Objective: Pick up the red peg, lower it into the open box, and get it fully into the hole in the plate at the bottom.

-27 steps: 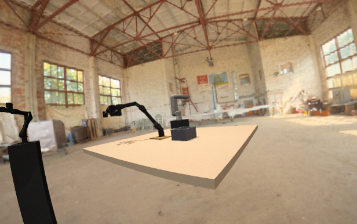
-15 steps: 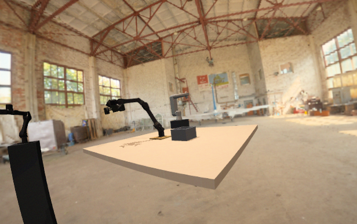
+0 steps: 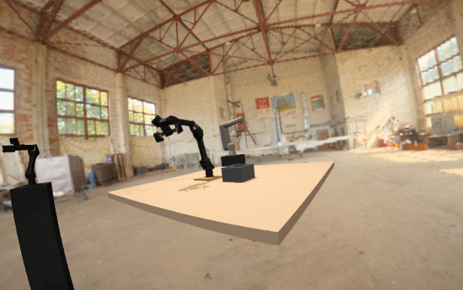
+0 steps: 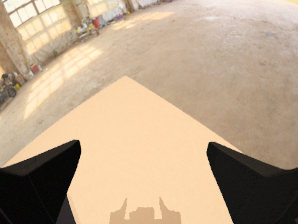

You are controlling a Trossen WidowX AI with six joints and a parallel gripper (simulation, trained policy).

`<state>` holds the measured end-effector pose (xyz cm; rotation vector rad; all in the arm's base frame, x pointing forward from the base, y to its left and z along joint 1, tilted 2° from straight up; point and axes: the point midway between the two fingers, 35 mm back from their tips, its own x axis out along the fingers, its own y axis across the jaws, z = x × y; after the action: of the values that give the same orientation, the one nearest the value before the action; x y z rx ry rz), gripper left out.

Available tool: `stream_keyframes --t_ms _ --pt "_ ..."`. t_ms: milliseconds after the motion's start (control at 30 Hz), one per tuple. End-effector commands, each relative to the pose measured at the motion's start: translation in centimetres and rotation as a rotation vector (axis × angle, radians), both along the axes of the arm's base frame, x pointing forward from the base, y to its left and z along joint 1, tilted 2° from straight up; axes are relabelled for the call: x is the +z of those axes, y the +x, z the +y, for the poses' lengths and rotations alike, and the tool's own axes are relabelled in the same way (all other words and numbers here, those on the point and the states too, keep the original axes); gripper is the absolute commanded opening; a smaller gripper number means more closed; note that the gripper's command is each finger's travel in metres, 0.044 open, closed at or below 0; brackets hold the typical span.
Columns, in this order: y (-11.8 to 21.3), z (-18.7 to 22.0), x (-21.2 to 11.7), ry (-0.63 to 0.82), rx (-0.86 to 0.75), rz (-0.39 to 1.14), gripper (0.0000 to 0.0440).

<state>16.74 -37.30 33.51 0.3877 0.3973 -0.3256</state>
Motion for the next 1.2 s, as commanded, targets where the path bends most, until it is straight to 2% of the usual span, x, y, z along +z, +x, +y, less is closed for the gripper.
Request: stream_keyframes --t_ms 0,267,533,800,1167 --pt "2.2 2.3 0.0 0.056 0.014 0.029 0.0440" --pt "7.6 10.2 -0.1 0.213 0.055 0.122 0.0440" --pt "10.0 18.6 -1.1 0.378 0.061 0.237 0.0440" --pt "9.9 26.3 -2.9 0.531 0.027 0.377 0.0440" --pt "7.0 34.6 -6.2 0.678 -0.078 0.591 0.0440"
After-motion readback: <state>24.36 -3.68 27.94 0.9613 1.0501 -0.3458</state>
